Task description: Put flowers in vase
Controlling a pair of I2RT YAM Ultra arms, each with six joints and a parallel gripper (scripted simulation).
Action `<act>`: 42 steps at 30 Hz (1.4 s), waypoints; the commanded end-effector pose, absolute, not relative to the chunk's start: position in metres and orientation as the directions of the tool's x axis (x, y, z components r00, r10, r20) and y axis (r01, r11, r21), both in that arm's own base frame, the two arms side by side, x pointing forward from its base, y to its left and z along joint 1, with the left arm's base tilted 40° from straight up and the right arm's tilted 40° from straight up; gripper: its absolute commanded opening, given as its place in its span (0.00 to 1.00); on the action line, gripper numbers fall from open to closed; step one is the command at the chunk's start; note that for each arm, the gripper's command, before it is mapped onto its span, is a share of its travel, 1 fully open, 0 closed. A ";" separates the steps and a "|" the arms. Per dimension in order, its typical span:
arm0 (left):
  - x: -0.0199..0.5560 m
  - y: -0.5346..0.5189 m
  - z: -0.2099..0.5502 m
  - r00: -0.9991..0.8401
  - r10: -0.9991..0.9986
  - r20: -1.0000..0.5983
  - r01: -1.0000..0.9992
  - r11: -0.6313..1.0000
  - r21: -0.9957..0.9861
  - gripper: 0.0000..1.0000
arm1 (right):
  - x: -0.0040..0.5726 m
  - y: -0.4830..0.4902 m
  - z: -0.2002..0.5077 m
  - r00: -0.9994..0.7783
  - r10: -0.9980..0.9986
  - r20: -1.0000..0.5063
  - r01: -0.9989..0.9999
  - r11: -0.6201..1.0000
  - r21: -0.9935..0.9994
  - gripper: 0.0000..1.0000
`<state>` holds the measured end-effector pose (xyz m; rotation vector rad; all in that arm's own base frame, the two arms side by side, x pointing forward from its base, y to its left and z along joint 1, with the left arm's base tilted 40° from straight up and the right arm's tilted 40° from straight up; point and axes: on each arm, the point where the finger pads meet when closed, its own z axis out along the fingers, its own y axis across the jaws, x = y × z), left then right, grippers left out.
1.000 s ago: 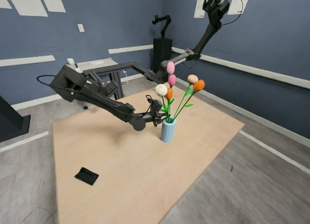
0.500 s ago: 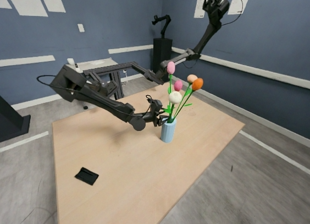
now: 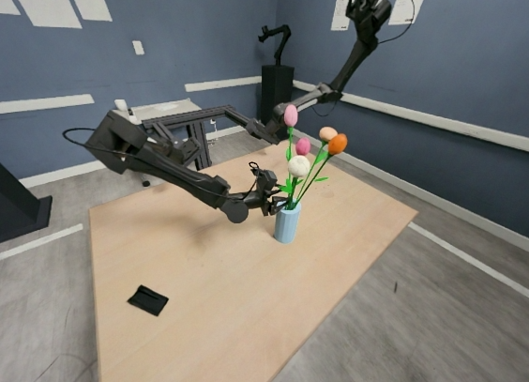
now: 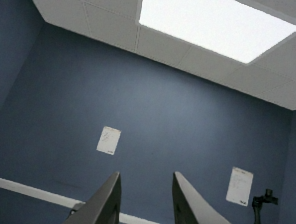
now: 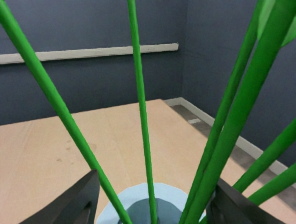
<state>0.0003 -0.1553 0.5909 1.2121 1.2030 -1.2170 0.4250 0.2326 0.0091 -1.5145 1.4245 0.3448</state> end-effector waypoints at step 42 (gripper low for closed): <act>0.000 -0.149 0.599 -0.004 -0.033 -0.999 1.000 -0.008 -0.003 0.30 | 0.404 0.219 0.044 0.316 -0.565 -0.762 -0.869 0.150 -0.472 0.60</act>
